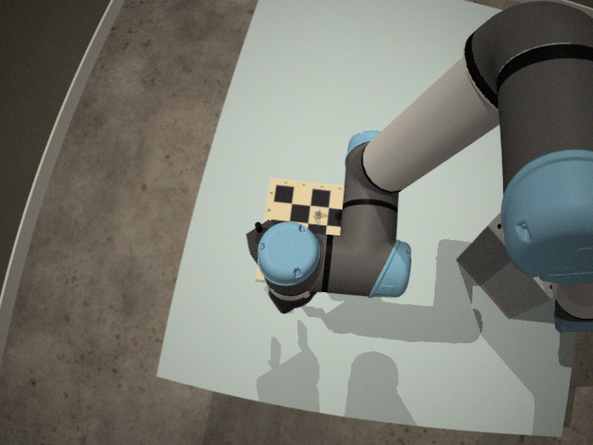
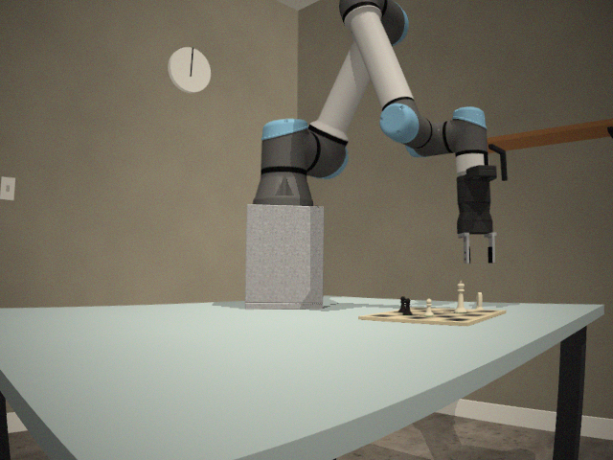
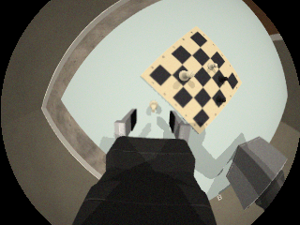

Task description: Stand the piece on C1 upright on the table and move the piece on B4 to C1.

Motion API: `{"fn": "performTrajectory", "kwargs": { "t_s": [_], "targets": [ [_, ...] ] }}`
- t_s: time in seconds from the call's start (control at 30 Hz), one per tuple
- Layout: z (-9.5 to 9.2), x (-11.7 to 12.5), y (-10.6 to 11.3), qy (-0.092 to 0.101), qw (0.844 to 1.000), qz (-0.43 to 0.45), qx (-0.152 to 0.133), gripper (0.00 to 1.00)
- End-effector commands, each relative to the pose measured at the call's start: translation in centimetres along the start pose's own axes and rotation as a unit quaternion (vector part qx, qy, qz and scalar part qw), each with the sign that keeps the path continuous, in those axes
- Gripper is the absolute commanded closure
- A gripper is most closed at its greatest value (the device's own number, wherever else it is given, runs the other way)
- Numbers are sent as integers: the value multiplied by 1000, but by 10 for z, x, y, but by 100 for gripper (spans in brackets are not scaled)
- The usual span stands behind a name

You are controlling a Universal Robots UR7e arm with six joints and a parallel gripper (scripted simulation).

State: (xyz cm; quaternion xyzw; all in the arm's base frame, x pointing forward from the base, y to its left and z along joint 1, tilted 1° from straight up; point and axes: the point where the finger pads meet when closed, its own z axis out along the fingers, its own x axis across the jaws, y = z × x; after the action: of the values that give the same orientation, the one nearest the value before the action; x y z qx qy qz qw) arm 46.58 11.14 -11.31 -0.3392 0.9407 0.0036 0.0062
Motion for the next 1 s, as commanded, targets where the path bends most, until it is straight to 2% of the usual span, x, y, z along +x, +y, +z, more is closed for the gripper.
{"fn": "performTrajectory", "kwargs": {
  "t_s": [0.0, 0.57, 0.97],
  "targets": [
    [0, 0, 0, -1, 1000, 0, 0, 0],
    [0, 3, -4, -1, 1000, -12, 0, 0],
    [1, 25, -25, 0, 996, -93, 1, 0]
  ]
}}
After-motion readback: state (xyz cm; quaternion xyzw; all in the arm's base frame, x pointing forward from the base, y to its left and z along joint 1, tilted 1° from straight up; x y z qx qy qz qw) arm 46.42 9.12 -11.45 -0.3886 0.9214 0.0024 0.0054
